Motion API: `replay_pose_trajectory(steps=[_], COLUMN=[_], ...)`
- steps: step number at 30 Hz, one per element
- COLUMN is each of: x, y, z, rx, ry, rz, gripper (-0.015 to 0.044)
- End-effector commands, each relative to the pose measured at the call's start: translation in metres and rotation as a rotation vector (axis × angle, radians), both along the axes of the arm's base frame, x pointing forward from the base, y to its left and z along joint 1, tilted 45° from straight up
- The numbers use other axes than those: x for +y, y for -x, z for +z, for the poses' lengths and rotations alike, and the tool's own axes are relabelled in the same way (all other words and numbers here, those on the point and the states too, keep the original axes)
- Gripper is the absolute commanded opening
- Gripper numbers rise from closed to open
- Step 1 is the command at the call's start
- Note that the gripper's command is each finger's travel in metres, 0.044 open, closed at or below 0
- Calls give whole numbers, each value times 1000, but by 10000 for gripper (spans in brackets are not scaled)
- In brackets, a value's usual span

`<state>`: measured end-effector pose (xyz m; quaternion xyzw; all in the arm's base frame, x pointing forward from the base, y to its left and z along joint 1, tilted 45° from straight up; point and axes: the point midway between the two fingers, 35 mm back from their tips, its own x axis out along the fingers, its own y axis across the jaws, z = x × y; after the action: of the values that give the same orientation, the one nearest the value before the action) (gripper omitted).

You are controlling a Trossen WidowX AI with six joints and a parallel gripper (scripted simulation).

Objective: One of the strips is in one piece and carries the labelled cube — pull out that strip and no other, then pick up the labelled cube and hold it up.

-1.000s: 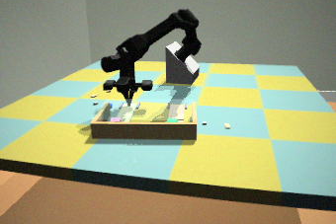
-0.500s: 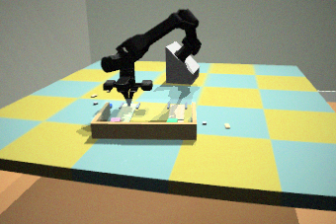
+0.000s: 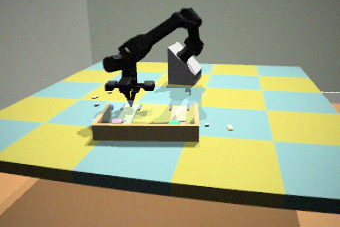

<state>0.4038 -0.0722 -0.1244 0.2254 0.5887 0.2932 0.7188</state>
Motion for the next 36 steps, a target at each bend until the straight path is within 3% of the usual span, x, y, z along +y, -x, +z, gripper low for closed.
replay_pose_trajectory(steps=[1, 36], x=[2, -1], y=[9, 26], z=[-5, -6], rx=[13, 14], ry=[-3, -3], rz=[3, 3], gripper=[0, 0])
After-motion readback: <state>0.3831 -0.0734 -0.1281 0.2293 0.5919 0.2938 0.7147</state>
